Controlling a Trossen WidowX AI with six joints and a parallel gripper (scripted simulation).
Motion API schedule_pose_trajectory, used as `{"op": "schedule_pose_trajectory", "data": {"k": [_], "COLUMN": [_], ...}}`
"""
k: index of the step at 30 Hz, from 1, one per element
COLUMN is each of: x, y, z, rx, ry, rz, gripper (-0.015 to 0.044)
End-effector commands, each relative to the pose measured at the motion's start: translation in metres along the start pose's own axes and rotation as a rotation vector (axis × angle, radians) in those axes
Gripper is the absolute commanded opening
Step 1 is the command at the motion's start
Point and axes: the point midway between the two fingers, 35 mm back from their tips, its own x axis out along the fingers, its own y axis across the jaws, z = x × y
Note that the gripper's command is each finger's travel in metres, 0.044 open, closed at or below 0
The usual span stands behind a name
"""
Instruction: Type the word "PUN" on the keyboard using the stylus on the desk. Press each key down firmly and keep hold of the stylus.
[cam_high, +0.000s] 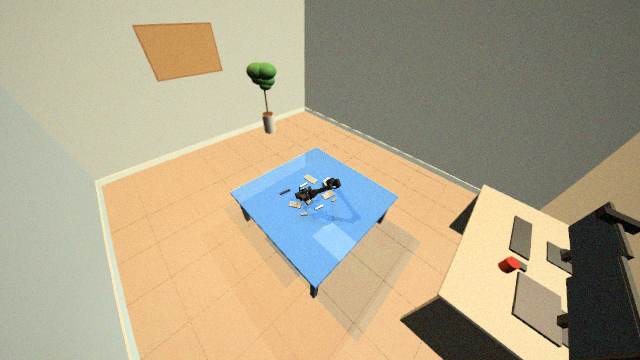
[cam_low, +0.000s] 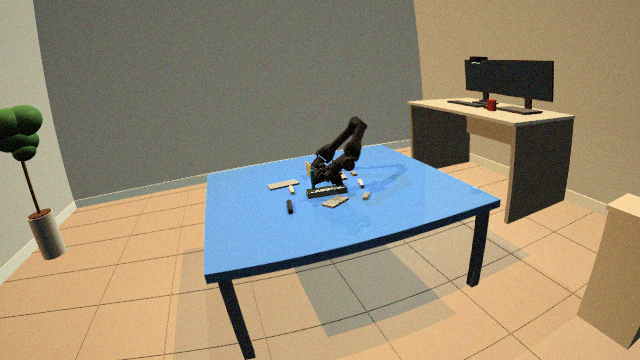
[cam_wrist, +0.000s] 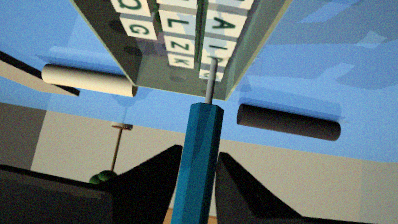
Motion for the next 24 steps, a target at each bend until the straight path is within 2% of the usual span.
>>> {"op": "schedule_pose_trajectory", "data": {"k": [1,8,16,20,24], "x": [0.0,-0.001,-0.019,-0.016,-0.016], "y": [0.0,0.0,0.0,-0.001,-0.001], "z": [0.0,-0.001,-0.033,-0.03,-0.03], "rx": [0.004,0.004,0.004,0.016,0.016], "ry": [-0.001,-0.001,0.0,-0.002,-0.002], "rz": [0.0,0.0,0.0,-0.004,-0.004], "gripper": [0.0081,0.0081,0.0081,0.0085,0.0058]}}
